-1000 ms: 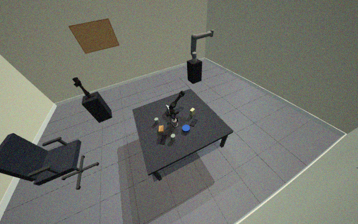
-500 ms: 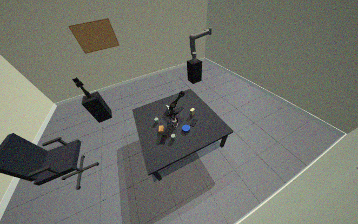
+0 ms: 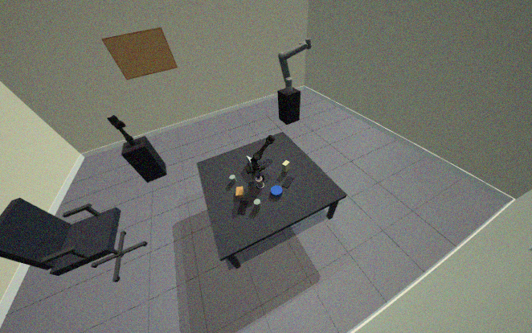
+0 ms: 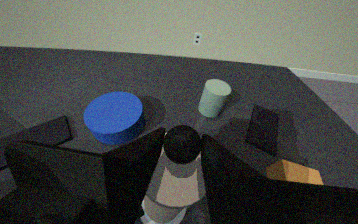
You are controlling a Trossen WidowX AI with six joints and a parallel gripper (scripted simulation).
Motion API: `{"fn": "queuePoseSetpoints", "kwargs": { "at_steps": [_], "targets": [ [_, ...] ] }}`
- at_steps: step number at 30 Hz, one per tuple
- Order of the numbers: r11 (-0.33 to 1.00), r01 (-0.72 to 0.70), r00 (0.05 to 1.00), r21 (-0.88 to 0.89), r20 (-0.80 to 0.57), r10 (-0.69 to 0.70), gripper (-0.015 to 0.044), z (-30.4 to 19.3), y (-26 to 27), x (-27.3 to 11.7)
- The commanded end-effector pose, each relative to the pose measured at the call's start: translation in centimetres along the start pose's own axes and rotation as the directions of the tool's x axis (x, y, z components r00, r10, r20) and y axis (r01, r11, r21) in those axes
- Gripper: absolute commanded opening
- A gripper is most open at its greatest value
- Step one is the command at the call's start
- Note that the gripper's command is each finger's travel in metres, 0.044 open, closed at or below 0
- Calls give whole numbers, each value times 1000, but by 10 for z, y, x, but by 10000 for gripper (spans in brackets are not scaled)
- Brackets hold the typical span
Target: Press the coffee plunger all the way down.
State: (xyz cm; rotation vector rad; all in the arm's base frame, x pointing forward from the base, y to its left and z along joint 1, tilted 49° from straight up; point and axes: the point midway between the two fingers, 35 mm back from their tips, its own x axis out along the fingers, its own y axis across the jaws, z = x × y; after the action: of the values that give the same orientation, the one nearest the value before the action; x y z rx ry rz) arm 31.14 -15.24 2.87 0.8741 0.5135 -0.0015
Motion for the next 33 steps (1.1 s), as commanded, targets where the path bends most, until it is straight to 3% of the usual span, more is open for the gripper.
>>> {"fn": "queuePoseSetpoints", "kwargs": {
  "at_steps": [1, 10, 22, 27, 33],
  "targets": [
    [1000, -2, 1000, 6, -12, 2, 123, -4, 0, 2],
    [1000, 0, 1000, 0, 0, 0, 123, 0, 0, 0],
    [1000, 0, 1000, 0, 0, 0, 438, 0, 0, 0],
    [1000, 2, 1000, 0, -2, -2, 440, 4, -1, -3],
    [1000, 12, 1000, -1, -12, -12, 440, 40, 0, -34]
  ]
}}
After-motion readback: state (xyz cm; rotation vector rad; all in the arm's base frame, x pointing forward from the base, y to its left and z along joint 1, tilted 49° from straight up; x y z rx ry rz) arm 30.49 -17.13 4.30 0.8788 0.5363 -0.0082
